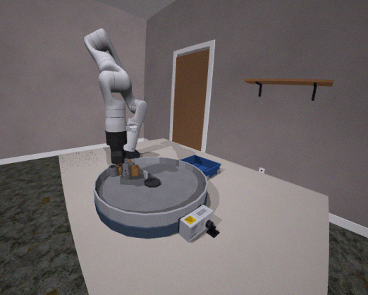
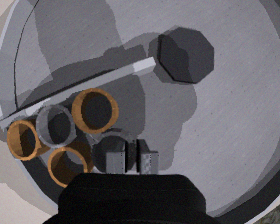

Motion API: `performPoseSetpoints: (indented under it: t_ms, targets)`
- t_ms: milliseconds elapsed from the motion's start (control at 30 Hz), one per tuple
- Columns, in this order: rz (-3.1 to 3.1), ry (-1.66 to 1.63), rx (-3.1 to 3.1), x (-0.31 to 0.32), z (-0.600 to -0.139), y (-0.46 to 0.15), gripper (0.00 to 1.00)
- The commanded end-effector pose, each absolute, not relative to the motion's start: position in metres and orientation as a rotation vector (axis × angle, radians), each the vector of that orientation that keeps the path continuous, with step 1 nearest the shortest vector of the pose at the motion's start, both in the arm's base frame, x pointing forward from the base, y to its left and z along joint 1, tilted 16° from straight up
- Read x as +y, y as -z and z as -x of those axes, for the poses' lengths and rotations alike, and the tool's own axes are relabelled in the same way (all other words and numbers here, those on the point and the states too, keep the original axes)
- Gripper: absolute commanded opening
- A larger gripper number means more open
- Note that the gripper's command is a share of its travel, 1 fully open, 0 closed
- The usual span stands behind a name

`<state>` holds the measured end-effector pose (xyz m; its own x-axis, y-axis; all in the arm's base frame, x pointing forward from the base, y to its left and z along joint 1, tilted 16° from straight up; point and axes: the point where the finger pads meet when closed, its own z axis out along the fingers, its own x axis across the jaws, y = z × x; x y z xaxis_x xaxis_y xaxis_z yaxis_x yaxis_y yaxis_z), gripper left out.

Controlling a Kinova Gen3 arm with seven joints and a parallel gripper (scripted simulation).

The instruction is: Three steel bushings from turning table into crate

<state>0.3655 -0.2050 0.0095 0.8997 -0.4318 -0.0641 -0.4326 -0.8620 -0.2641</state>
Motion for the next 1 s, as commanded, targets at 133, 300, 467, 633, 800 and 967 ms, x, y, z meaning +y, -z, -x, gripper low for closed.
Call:
performPoseSetpoints:
  t_ms: [133,300,467,633,800,967]
  targets:
    - [2.793,-0.004,0.648,-0.2072,-0.3655,-0.017,0.0]
    - [2.793,-0.004,0.648,-0.2072,-0.3655,-0.017,0.0]
    - [2.794,0.0,0.651,-0.2079,-0.366,-0.0162,0.0]
    - [2.795,-0.002,0.651,-0.2095,-0.3656,-0.022,0.0]
    - [2.795,-0.002,0.651,-0.2095,-0.3656,-0.022,0.0]
    - [2.795,-0.002,0.651,-0.2095,-0.3656,-0.022,0.0]
